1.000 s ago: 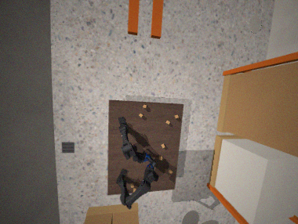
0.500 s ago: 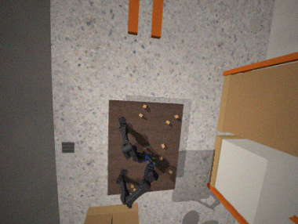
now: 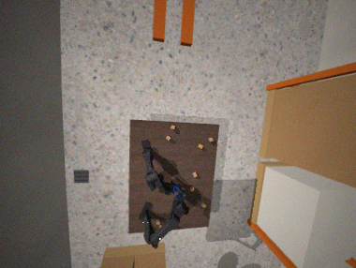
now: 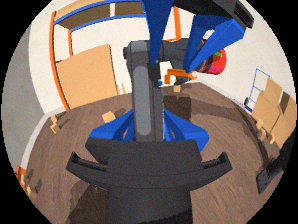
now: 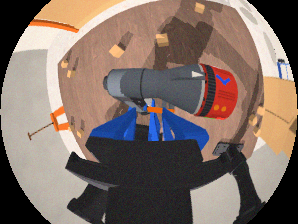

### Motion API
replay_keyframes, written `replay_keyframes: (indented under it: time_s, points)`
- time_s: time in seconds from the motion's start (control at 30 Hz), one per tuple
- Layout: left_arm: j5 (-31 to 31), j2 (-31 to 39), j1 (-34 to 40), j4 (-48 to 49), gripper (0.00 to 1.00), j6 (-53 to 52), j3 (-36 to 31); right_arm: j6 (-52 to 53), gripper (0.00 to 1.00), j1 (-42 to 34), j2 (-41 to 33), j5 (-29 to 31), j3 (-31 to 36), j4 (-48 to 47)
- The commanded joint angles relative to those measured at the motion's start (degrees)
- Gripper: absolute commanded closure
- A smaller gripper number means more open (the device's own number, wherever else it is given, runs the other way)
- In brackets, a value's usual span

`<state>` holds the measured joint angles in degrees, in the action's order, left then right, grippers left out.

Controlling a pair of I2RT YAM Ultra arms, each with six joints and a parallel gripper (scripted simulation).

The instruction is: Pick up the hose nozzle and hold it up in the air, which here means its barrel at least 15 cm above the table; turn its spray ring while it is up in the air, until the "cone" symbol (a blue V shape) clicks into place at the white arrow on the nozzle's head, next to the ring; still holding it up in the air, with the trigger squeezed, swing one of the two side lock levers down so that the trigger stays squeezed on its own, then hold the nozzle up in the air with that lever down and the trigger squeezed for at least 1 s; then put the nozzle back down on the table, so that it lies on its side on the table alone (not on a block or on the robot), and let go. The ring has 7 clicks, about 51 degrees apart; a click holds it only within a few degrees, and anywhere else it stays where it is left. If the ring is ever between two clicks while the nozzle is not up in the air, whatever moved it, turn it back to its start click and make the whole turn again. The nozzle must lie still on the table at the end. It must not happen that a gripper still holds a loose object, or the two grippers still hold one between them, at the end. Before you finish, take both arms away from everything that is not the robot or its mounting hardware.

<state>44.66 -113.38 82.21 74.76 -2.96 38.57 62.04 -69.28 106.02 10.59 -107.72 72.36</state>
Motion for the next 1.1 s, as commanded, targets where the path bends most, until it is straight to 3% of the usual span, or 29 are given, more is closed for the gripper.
replay_keyframes:
  time_s: [0.0, 1.07]
  points:
    - [-2.79, 2.64, 0.62, 4.66, 0.64, 0.02, 1.70, -0.07, 0.63, -1.19, -1.80, -1.48, 0.71, -5.12]
    - [-2.77, 2.65, 0.62, 4.69, 0.64, 0.02, 1.68, 0.29, 0.63, -1.28, -2.53, -0.71, -3.05, -1.86]
